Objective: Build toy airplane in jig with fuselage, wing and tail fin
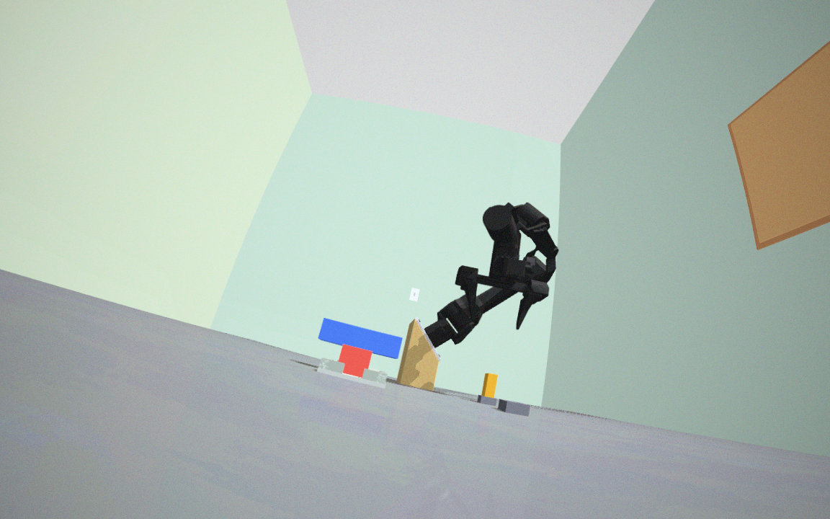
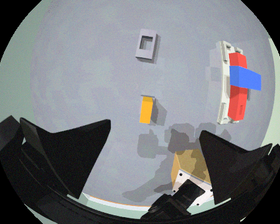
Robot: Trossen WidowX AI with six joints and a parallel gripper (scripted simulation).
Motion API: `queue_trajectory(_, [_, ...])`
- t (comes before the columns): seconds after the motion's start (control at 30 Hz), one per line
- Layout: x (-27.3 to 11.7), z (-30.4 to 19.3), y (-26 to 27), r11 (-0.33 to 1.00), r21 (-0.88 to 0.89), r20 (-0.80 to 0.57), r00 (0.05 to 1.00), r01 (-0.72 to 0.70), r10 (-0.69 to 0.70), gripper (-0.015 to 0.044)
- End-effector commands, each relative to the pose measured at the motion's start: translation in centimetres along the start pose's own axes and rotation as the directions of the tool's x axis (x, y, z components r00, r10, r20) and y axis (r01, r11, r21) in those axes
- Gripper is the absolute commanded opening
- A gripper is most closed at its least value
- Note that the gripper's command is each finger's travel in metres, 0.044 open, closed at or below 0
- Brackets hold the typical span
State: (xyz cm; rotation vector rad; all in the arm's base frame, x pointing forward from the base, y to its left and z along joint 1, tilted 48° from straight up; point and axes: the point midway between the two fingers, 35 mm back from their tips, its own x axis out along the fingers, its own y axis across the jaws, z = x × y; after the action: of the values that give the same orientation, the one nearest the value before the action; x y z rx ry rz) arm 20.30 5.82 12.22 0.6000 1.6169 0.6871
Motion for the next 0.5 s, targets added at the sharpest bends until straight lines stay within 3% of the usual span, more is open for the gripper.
queue_trajectory(0.0, [0.7, -1.8, 1.2, 1.000, 0.013, -0.006, 1.000, -0.009, 0.009, 0.0440])
queue_trajectory(0.13, [0.9, -1.8, 1.2, 1.000, 0.013, -0.005, 1.000, -0.008, 0.009, 0.0440])
queue_trajectory(0.3, [6.1, -1.8, 1.3, 1.000, 0.012, -0.005, 1.000, -0.010, 0.010, 0.0440])
queue_trajectory(0.47, [6.4, -1.8, 1.3, 1.000, 0.012, -0.005, 1.000, -0.011, 0.011, 0.0440])
